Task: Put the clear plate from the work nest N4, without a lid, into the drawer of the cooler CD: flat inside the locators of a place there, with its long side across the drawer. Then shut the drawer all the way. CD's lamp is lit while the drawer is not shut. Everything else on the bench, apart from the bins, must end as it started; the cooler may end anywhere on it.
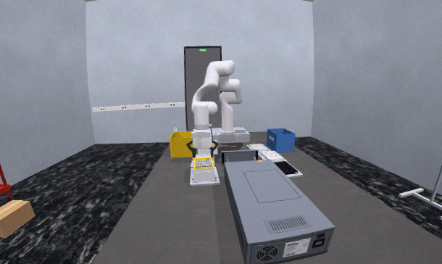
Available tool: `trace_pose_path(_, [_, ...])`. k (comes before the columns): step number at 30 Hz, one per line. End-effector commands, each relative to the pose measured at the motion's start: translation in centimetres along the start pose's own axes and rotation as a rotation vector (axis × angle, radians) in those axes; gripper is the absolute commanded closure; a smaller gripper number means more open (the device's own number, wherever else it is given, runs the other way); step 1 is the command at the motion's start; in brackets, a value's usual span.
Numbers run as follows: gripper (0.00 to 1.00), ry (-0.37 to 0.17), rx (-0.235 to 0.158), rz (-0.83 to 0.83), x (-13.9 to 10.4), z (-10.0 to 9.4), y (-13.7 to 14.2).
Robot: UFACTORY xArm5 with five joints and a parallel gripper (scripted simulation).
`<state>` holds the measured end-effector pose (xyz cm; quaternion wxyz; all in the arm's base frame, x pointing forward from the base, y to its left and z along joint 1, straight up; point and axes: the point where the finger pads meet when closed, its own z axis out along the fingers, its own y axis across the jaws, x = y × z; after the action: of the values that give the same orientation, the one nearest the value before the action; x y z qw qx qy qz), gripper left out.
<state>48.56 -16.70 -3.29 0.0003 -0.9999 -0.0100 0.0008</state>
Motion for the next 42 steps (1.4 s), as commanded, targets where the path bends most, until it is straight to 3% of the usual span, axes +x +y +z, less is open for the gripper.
trace_pose_path(1, [0.00,0.005,-0.002,0.000,0.18,-0.05,0.07])
trace_pose_path(17, [0.00,0.005,-0.002,0.000,0.19,-0.06,0.07])
trace_pose_path(18, [1.00,0.005,-0.002,0.000,0.19,-0.12,0.07])
trace_pose_path(42, [1.00,0.005,-0.002,0.000,0.18,-0.15,0.07])
